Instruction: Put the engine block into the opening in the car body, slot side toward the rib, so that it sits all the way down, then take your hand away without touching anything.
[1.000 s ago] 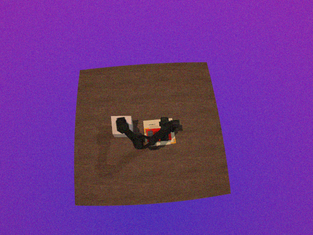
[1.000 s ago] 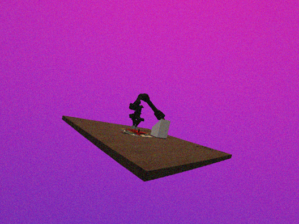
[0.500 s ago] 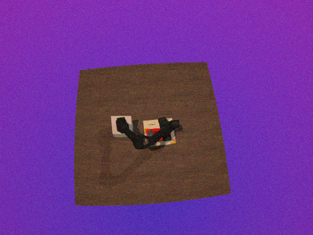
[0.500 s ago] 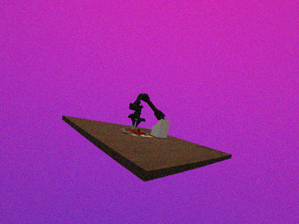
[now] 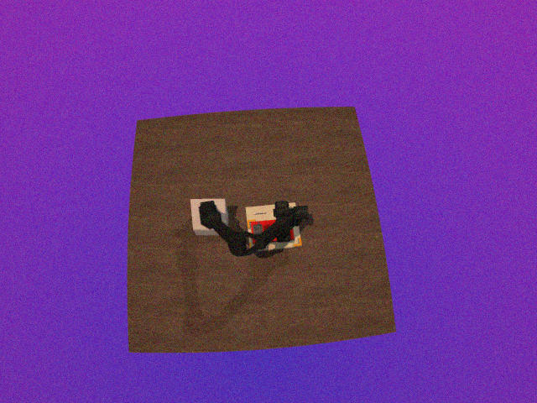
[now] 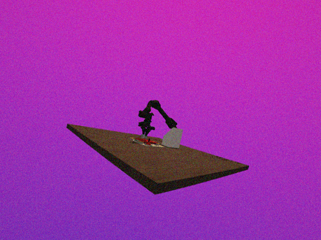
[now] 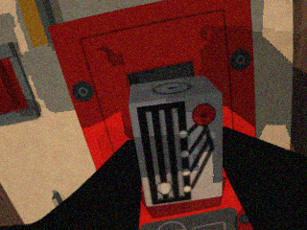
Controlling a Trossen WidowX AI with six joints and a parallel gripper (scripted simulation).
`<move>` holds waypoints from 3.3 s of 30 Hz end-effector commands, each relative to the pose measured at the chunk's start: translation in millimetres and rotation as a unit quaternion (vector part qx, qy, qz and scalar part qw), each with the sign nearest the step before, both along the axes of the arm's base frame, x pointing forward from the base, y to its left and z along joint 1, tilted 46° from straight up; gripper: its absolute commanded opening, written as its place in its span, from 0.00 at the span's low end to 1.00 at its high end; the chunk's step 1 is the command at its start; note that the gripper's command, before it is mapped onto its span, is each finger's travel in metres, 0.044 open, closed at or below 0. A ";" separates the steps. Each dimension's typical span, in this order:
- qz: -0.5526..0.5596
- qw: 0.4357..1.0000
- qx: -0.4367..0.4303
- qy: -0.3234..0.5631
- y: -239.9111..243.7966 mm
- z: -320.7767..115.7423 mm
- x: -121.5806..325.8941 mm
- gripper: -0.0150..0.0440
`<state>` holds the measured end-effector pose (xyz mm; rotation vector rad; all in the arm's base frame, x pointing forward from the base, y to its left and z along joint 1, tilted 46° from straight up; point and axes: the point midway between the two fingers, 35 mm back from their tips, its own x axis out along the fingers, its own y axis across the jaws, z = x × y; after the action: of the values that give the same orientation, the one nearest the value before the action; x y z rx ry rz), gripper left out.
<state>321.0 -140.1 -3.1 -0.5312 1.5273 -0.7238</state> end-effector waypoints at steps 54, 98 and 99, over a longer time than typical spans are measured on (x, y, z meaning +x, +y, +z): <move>0.023 0.999 0.000 0.024 -8.3 -6.8 -0.8 0.53; 0.025 0.999 0.001 0.026 -14.5 -12.8 -1.6 0.53; 0.025 0.999 0.001 0.026 -14.6 -12.9 -1.6 0.53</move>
<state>319.6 -153.5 -15.7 -0.5807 1.5564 -0.6750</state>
